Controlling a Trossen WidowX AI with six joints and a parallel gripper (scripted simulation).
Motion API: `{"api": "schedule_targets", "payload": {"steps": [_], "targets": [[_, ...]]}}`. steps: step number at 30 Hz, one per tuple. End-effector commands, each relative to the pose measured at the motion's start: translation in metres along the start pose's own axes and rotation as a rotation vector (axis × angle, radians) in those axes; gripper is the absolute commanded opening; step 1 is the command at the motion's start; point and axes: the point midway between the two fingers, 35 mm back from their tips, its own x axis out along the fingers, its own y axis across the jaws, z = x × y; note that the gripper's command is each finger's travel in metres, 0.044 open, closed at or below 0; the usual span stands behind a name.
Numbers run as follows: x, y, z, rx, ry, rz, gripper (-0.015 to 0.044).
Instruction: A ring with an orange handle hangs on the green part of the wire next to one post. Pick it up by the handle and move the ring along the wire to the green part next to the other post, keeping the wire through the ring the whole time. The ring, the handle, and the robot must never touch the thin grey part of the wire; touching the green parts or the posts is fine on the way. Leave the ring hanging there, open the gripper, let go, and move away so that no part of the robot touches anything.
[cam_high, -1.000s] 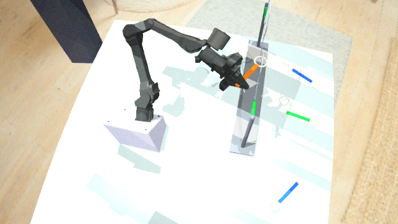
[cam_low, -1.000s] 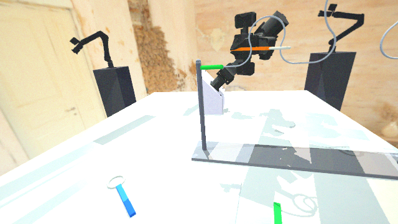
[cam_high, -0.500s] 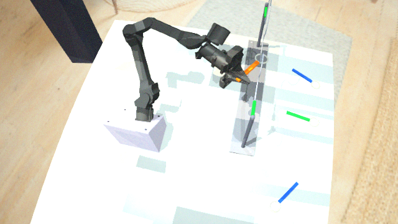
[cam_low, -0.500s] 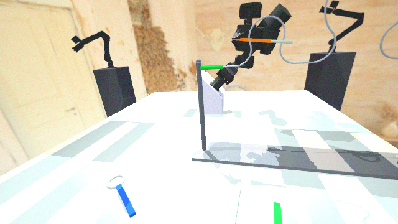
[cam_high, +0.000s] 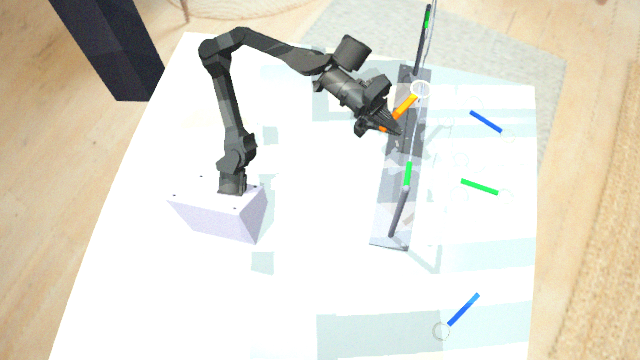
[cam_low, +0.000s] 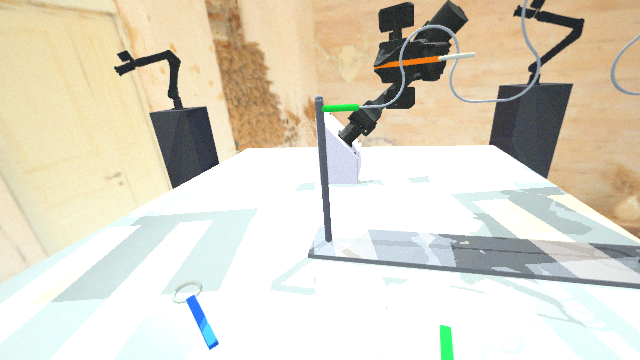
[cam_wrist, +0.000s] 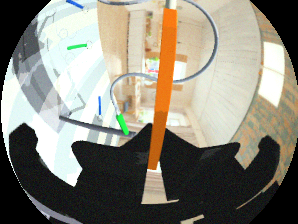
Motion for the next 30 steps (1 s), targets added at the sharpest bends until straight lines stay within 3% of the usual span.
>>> {"api": "schedule_targets", "payload": {"steps": [1, 30], "targets": [[0.0, 0.002, 0.002, 0.074, -0.013, 0.036, -0.015], [-0.003, 0.041, 0.016, 0.641, -0.085, 0.358, -0.015]]}}
